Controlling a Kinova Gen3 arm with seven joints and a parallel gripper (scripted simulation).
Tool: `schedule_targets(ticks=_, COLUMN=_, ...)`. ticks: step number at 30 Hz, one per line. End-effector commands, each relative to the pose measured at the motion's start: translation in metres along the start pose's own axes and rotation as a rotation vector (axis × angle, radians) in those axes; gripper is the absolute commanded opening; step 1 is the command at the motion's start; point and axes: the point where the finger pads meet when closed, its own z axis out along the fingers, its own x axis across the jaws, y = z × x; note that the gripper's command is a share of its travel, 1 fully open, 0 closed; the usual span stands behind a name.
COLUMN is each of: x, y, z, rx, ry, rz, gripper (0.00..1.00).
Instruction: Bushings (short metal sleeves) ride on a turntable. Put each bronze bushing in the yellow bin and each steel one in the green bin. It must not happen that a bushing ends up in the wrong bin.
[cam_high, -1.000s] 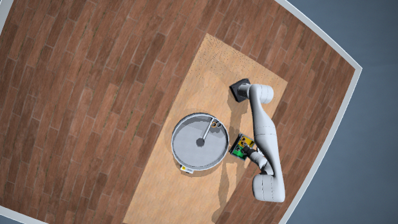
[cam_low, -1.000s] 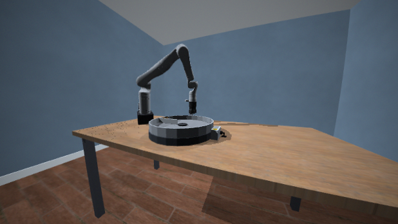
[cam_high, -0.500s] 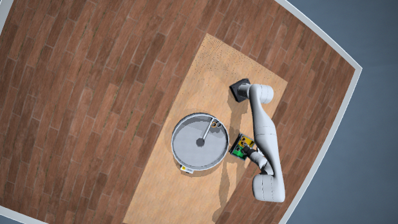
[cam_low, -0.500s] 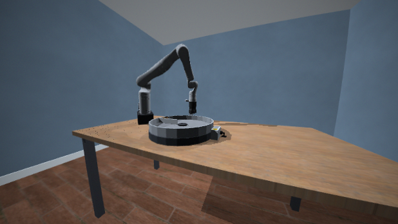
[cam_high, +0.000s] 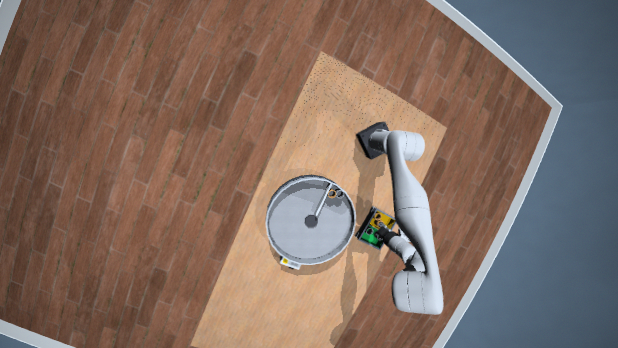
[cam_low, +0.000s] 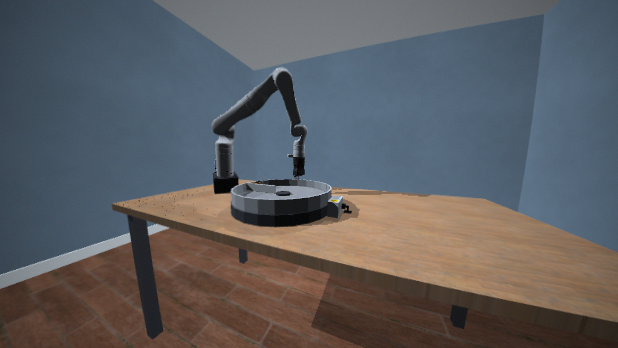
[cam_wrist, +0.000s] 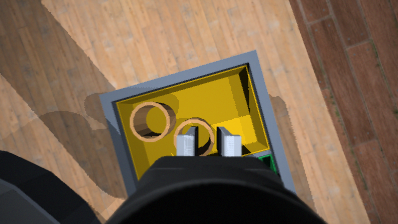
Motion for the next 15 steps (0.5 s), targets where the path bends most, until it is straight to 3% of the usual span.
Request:
schedule_targets(ticks=1, x=0.0007, y=0.0004, z=-0.0011, rx=-0.001, ry=0.002, rz=0.0, gripper=0.47)
schedule_targets(ticks=15, x=0.0007, y=0.0006, z=-0.0066, rx=-0.002, ry=0.002, rz=0.0, gripper=0.47)
